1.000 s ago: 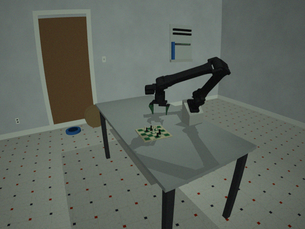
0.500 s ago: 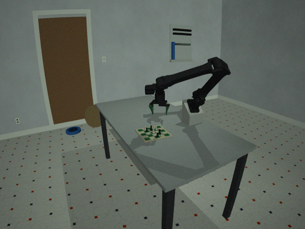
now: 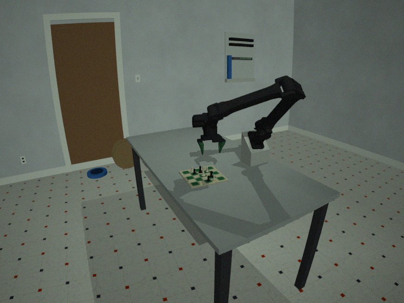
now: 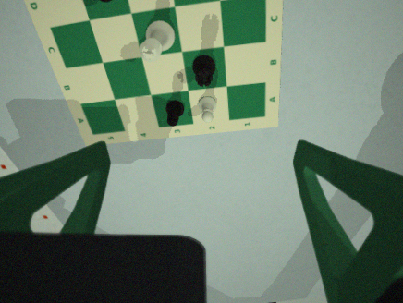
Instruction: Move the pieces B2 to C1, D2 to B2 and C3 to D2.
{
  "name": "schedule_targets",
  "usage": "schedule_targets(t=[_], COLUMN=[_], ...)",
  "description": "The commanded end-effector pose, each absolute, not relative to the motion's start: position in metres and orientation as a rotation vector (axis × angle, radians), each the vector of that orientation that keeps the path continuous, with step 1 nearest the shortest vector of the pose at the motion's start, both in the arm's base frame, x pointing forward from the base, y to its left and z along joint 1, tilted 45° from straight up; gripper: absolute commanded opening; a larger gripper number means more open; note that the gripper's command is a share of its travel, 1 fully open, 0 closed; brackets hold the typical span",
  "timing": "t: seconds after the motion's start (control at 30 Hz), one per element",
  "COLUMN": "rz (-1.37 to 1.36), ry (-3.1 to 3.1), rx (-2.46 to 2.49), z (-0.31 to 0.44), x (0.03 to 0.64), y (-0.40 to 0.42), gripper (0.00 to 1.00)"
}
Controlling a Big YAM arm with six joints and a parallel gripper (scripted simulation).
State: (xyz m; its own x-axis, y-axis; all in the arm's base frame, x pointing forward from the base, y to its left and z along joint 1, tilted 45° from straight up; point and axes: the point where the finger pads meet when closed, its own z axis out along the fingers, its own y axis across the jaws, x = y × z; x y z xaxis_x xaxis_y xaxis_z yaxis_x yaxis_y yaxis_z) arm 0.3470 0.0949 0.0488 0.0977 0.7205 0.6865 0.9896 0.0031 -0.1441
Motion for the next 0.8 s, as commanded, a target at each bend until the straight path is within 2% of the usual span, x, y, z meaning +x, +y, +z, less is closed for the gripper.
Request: schedule_targets(t=[0.0, 0.3, 0.47, 0.77], rz=[-0.701, -0.859, -0.914, -1.067], ry=[-1.943, -2.278, -2.386, -2.683], rx=[-1.554, -1.168, -1.033, -0.489], z=[0.053, 0.035, 0.040, 0.028], x=[0.365, 0.345, 0.361, 0.351], y=[0.101, 0.112, 0.116, 0.126], gripper=[1.00, 1.00, 1.00, 1.00])
